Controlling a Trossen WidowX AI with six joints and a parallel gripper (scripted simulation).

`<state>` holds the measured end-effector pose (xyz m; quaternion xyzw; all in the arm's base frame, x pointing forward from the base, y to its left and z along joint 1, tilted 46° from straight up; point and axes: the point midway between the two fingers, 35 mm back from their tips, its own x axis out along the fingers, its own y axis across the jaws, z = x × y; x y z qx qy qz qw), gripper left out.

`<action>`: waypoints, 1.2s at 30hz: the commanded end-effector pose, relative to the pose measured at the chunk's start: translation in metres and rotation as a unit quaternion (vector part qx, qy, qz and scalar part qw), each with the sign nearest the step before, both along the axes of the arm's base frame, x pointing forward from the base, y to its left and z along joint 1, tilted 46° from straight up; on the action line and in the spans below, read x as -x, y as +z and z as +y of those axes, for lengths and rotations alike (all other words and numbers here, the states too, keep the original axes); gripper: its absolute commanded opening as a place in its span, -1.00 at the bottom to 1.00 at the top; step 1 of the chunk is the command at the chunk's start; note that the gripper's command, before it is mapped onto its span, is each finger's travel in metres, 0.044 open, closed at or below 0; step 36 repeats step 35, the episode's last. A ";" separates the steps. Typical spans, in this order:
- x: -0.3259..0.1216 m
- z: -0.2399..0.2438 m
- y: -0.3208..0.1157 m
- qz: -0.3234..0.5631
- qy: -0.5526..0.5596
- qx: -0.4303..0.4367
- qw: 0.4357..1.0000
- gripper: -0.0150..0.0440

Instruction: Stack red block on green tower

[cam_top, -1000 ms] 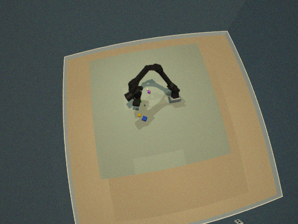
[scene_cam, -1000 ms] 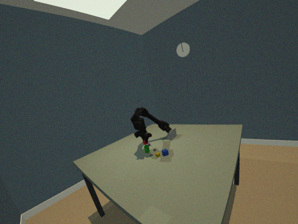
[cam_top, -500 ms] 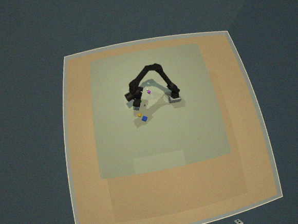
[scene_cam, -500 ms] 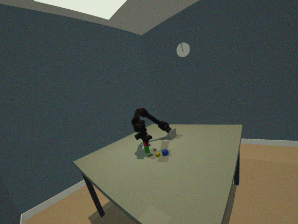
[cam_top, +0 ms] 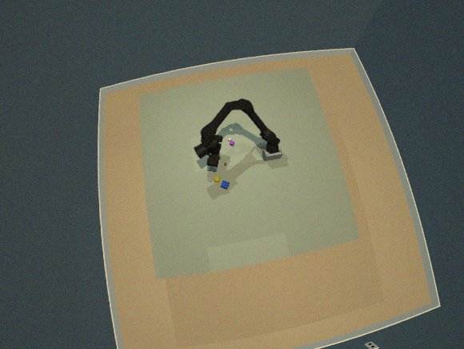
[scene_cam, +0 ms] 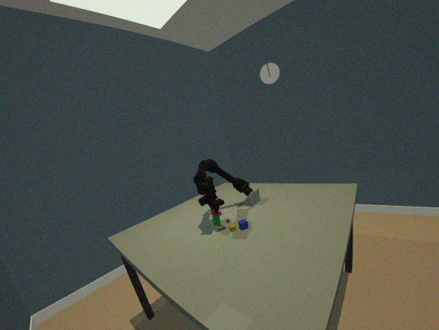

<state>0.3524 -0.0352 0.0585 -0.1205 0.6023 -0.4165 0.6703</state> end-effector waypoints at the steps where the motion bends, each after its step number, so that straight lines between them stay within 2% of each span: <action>1: 0.000 0.000 0.000 0.000 0.000 0.000 1.000 -0.14; 14: 0.000 0.000 0.000 0.000 0.000 0.000 1.000 1.00; 36: 0.000 0.000 0.000 0.000 0.000 0.000 1.000 1.00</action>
